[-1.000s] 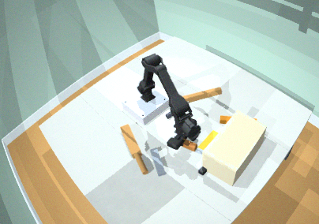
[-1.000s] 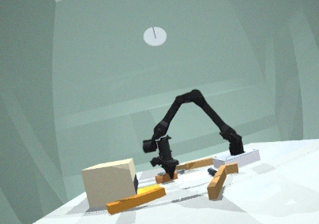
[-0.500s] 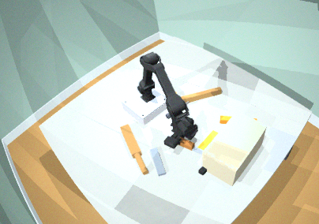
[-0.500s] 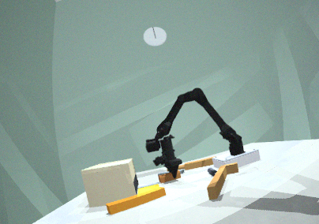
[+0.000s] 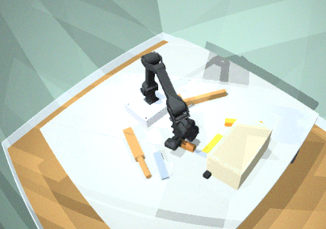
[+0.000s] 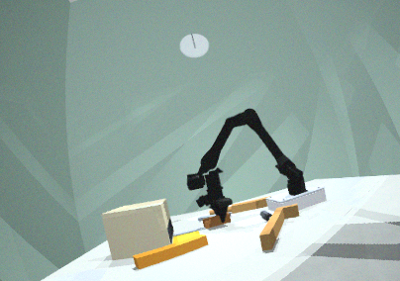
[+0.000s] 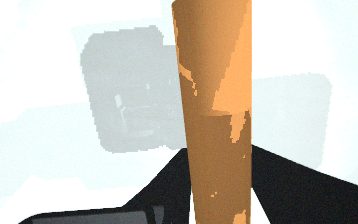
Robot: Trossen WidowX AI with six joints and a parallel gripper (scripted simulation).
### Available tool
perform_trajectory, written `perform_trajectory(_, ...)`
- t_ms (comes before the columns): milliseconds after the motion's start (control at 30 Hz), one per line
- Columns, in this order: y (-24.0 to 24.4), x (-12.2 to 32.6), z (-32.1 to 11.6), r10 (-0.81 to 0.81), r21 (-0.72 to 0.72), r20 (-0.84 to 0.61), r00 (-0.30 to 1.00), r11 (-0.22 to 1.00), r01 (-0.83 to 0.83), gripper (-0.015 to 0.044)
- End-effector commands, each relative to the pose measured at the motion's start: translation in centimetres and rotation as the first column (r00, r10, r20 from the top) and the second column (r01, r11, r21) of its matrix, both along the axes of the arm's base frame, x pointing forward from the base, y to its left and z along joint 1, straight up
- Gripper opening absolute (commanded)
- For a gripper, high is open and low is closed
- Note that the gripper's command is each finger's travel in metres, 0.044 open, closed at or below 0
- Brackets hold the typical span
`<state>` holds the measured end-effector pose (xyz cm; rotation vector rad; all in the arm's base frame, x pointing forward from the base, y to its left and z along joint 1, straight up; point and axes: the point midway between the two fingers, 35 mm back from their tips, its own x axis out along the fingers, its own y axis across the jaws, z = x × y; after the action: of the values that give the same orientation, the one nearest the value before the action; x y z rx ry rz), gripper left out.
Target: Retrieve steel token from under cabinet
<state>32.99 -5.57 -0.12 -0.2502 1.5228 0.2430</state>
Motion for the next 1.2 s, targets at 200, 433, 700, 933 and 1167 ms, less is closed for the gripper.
perform_trajectory(200, -0.4, -1.2, -0.1, 0.001, -0.001, -0.003, 1.0, 1.0, -0.001, 0.0)
perform_trajectory(433, -0.7, -2.0, -0.2, 0.001, -0.001, -0.004, 1.0, 1.0, -0.001, 0.0)
perform_trajectory(700, -1.1, -3.0, -0.2, 0.001, -0.002, -0.005, 1.0, 1.0, -0.001, 0.0)
perform_trajectory(933, -1.4, -3.8, -0.2, 0.001, -0.002, -0.005, 1.0, 1.0, -0.001, 0.0)
perform_trajectory(1167, -1.7, -4.7, -0.3, 0.001, -0.002, -0.006, 1.0, 1.0, -0.001, 0.0)
